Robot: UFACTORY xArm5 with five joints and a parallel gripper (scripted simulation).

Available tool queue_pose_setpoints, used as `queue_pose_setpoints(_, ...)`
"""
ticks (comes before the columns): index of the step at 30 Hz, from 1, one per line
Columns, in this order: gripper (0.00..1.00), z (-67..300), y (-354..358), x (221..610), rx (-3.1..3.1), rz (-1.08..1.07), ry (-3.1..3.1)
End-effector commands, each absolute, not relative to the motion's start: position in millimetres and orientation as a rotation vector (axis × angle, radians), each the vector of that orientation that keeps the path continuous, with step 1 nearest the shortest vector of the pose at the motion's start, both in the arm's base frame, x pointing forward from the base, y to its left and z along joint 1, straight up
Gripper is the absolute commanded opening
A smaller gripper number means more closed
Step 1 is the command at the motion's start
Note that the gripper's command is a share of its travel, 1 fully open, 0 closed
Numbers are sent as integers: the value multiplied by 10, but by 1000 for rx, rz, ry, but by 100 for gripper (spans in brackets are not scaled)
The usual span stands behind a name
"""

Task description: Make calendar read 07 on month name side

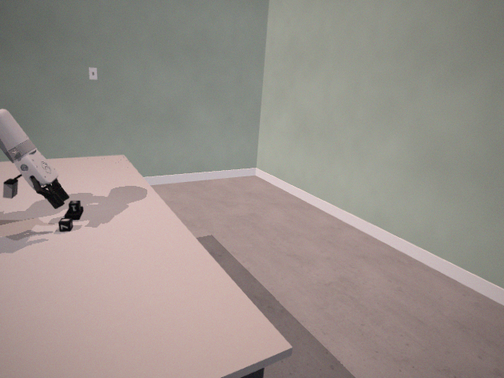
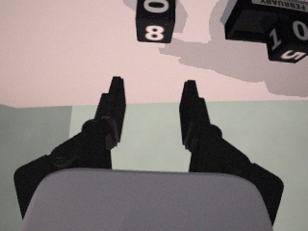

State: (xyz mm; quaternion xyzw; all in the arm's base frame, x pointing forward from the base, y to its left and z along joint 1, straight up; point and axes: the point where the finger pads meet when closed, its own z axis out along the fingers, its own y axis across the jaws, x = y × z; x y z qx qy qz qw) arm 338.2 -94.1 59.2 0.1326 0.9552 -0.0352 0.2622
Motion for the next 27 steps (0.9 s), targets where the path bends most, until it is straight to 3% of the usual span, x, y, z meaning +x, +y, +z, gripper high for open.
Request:
queue_pose_setpoints(1, 49, 595, -940, 3379, 350, -105, 2518)
queue_pose_setpoints(27, 49, 572, -939, 3377, 349, -105, 2516)
